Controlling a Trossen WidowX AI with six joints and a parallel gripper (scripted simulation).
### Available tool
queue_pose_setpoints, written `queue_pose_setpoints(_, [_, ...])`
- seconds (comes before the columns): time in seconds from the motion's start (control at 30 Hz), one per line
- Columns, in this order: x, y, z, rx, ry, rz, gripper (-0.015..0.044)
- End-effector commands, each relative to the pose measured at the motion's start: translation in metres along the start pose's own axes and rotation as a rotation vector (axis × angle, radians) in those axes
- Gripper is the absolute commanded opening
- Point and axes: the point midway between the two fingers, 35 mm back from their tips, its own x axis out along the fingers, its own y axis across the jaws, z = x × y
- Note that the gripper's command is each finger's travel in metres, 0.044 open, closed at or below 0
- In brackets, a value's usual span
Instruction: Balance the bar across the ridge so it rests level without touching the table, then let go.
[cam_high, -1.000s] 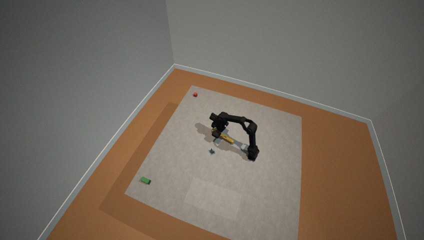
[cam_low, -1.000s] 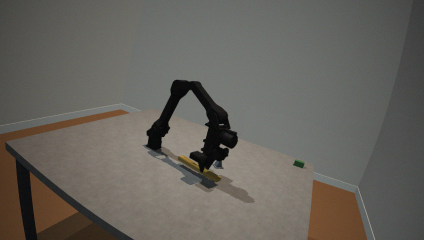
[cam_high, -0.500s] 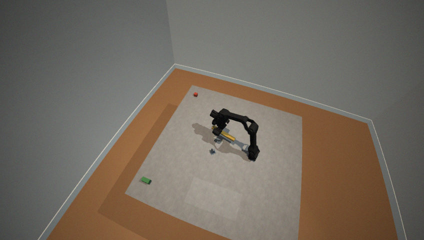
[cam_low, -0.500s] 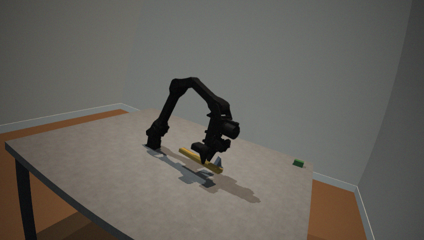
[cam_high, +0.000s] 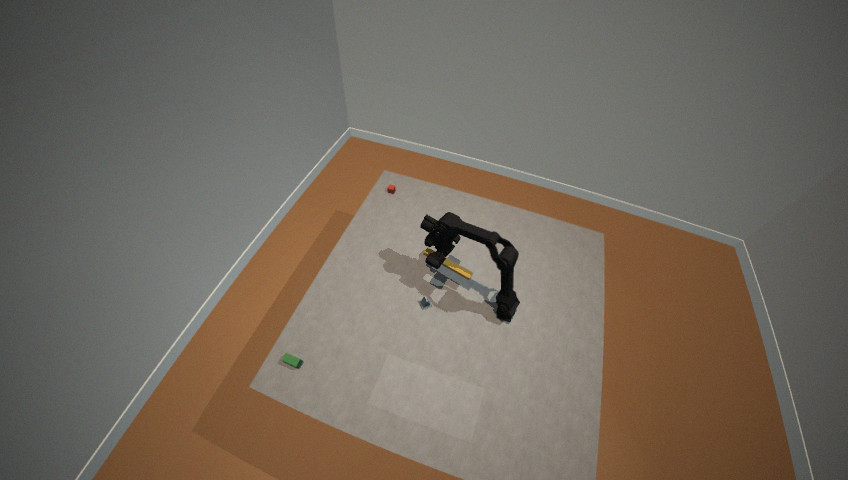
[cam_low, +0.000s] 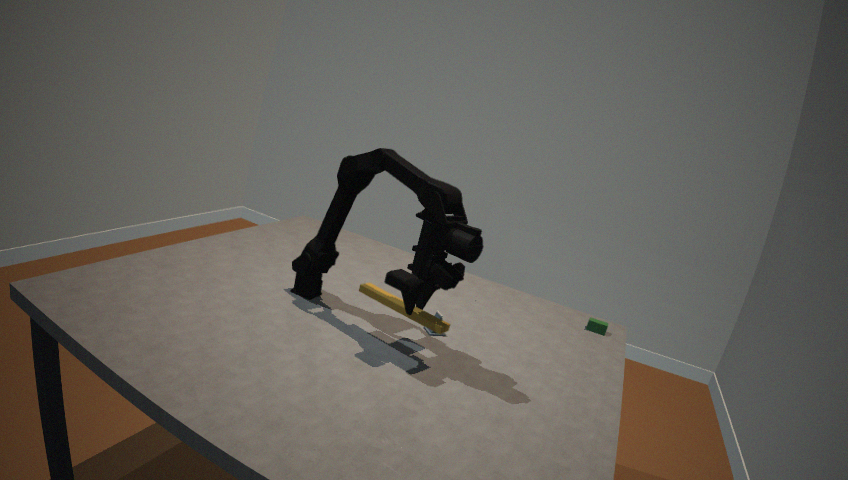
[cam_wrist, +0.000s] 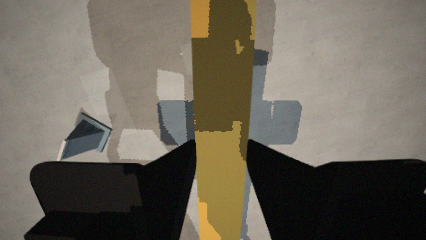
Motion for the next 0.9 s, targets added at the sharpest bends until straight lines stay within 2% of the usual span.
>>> queue_pose_setpoints(0.0, [-0.006,0.011,0.003,-0.064,-0.011,0.004,0.0000])
queue_pose_setpoints(0.87, [-0.009,0.108,0.008,-0.600,-0.014,0.008,0.0000])
